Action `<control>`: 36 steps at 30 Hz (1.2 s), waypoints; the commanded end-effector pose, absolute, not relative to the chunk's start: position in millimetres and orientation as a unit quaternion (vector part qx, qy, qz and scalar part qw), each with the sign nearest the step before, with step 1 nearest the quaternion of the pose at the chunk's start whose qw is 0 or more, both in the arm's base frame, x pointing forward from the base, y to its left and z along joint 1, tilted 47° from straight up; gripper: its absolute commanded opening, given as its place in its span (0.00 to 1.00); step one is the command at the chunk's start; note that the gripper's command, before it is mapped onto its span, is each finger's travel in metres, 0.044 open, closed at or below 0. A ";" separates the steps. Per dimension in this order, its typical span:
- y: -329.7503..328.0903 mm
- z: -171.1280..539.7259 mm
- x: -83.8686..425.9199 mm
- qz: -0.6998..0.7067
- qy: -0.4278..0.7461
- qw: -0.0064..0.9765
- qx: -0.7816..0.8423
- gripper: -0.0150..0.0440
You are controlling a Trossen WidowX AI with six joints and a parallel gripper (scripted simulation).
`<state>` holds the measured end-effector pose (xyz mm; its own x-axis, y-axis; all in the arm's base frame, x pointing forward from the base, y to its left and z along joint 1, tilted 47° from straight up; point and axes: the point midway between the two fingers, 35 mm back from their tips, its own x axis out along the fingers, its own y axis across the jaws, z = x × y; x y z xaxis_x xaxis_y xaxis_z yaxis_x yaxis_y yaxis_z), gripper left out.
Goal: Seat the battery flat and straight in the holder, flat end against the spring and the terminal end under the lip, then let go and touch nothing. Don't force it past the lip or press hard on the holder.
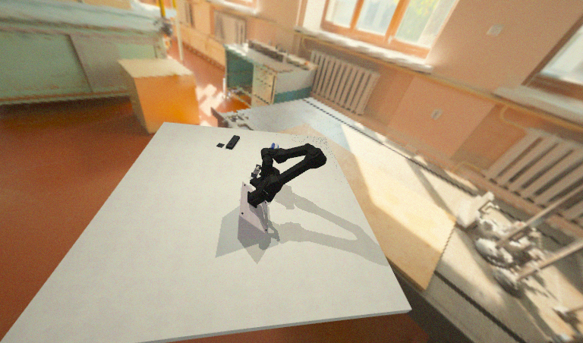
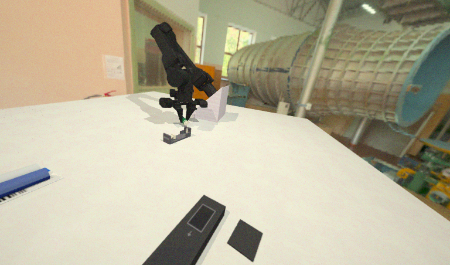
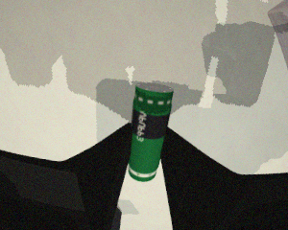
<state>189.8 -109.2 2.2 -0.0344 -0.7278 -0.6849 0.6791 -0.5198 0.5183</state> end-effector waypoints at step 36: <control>-46.5 29.0 290.4 -0.555 0.444 0.700 0.062 0.37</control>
